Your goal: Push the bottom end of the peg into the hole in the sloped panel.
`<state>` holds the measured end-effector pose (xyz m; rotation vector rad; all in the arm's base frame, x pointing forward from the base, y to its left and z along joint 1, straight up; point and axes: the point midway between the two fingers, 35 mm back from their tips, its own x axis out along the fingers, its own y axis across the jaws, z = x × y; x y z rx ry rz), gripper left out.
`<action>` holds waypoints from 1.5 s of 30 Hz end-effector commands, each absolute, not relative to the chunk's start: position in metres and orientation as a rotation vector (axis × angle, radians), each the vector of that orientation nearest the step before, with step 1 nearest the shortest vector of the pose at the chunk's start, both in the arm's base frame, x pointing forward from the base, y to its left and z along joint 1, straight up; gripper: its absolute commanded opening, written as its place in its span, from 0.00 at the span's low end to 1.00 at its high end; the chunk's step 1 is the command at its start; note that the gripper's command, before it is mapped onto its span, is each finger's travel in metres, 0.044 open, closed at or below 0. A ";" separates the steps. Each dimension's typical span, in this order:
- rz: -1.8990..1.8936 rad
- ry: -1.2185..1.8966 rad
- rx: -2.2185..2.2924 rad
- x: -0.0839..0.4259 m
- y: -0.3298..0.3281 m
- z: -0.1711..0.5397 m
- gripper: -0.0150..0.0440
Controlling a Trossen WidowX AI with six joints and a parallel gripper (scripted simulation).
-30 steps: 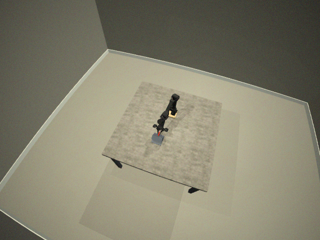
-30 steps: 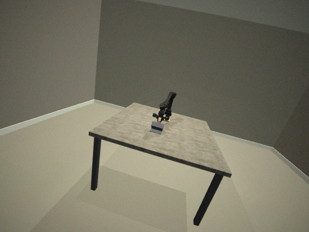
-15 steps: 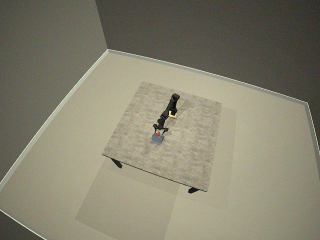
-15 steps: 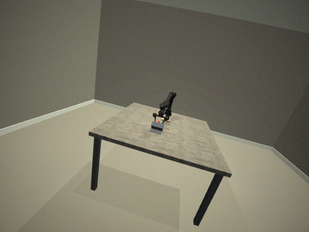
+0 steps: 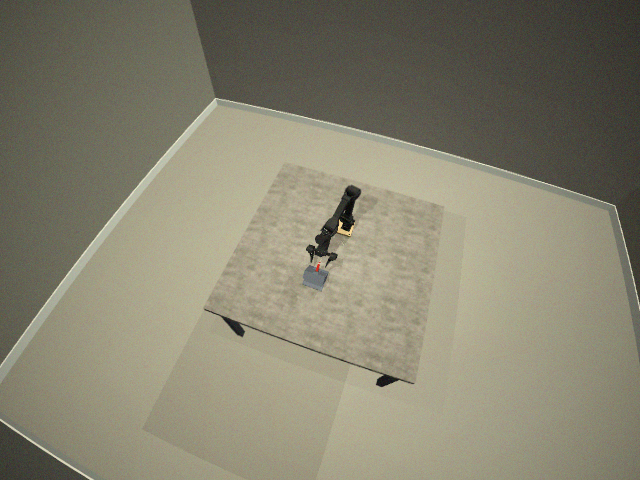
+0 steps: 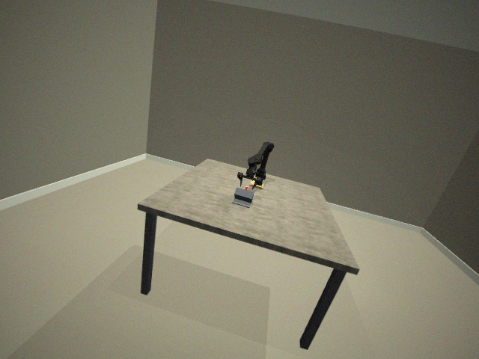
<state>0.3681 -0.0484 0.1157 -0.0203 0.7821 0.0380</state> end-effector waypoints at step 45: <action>0.037 0.783 -0.024 0.322 -0.053 0.164 1.00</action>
